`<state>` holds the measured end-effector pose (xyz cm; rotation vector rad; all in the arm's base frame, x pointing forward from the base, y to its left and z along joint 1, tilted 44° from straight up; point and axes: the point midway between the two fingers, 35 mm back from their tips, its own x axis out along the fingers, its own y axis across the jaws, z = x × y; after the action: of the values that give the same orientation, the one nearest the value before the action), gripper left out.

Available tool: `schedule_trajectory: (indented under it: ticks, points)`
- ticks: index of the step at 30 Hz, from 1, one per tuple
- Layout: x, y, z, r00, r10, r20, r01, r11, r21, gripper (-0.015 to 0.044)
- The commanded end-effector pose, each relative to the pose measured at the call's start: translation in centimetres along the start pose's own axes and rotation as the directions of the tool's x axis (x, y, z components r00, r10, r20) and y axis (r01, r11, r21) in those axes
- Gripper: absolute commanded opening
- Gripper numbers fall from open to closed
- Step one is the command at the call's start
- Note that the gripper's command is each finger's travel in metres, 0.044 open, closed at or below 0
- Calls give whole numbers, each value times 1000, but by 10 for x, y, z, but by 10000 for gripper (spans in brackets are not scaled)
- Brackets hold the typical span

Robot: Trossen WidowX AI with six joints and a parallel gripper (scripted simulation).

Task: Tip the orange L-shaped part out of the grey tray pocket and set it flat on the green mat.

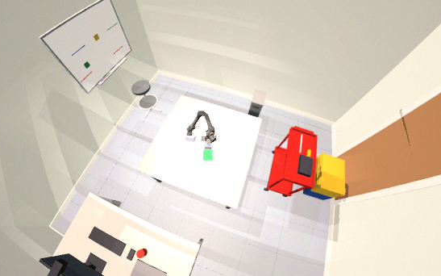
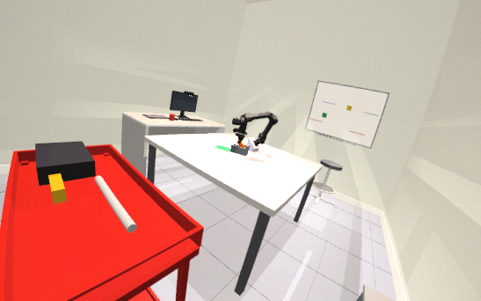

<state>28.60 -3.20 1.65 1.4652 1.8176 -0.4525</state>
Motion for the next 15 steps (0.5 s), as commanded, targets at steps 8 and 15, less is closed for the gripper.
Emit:
schedule_trajectory:
  ticks: [8,15]
  points:
    - [-18,1,0,1000,2,1,-2,1000,-3,0]
    - [-29,1,0,1000,1,1,-1,1000,-2,0]
